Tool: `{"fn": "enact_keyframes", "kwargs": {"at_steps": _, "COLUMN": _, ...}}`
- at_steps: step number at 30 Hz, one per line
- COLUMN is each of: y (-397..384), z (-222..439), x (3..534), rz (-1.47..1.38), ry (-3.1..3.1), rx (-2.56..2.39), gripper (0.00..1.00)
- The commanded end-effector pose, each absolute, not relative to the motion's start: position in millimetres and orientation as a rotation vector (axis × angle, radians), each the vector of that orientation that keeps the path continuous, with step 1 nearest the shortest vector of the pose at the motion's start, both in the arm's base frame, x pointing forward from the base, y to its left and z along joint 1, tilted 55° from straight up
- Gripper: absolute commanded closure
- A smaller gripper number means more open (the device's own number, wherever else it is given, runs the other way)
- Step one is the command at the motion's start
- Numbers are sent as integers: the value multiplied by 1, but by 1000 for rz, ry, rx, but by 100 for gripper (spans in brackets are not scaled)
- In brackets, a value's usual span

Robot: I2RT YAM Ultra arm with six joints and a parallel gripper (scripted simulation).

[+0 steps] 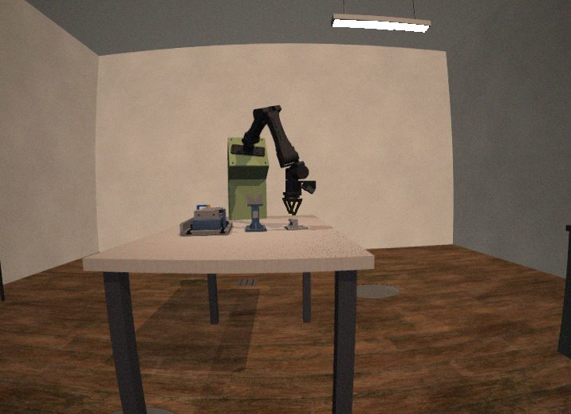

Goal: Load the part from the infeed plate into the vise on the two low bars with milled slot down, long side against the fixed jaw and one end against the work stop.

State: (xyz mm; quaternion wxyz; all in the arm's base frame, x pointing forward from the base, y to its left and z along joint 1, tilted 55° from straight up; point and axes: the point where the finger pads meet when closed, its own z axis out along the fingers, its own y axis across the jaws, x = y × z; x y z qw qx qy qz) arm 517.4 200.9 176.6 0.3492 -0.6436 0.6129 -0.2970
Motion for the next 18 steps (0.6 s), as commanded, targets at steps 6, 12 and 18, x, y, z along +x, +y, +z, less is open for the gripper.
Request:
{"fn": "enact_keyframes", "kwargs": {"at_steps": 6, "y": 210, "z": 184, "x": 532, "rz": -768, "ry": 1547, "rx": -1647, "gripper": 19}}
{"fn": "enact_keyframes", "kwargs": {"at_steps": 12, "y": 209, "z": 178, "x": 541, "rz": -770, "ry": 1551, "rx": -1644, "gripper": 19}}
{"fn": "enact_keyframes", "kwargs": {"at_steps": 18, "y": 208, "z": 173, "x": 548, "rz": -772, "ry": 1554, "rx": -1643, "gripper": 19}}
